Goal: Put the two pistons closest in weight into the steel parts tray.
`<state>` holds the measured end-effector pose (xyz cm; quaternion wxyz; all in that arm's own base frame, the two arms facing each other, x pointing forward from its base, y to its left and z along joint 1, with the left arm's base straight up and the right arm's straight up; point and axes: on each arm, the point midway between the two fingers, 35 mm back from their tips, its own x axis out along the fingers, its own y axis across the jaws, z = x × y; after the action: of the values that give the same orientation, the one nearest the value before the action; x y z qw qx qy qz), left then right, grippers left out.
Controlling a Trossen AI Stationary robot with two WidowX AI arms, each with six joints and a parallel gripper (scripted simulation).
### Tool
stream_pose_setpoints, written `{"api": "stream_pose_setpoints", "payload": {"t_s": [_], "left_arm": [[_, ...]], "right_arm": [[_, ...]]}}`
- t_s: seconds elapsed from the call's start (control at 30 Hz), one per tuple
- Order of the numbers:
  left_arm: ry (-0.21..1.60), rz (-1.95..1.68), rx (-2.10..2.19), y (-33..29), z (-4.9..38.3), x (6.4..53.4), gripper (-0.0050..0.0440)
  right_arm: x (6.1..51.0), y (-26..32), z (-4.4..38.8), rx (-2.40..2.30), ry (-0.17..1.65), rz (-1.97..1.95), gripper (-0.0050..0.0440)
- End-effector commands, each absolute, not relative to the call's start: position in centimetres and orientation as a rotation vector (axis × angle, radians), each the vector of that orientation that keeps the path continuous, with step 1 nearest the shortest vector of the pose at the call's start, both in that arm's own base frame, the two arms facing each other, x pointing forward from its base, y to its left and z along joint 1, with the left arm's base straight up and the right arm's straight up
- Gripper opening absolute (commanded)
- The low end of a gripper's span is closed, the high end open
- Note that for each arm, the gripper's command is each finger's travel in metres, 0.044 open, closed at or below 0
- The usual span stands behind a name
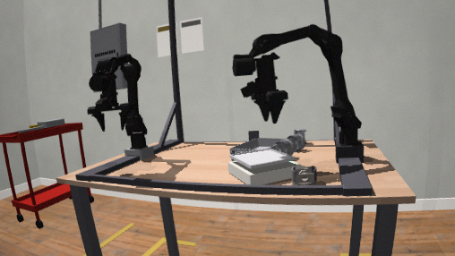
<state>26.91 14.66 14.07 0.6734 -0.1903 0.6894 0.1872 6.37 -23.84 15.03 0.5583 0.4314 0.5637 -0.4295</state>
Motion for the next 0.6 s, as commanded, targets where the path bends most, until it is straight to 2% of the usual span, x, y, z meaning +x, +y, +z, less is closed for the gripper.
{"api": "stream_pose_setpoints", "payload": {"t_s": [0.0,0.2,0.57], "left_arm": [[1.498,0.444,-0.433,15.6,15.0,25.0,0.0378],[1.494,0.467,-0.456,16.2,14.9,23.9,0.0378],[1.432,0.702,-0.688,21.2,14.8,21.2,0.0378]], "right_arm": [[6.5,-24.3,15.9,1.000,1.302,-1.024,0.0400],[6.5,-24.3,15.9,1.000,1.302,-1.024,0.0400],[6.5,-24.3,15.9,1.000,1.302,-1.024,0.0400]]}}
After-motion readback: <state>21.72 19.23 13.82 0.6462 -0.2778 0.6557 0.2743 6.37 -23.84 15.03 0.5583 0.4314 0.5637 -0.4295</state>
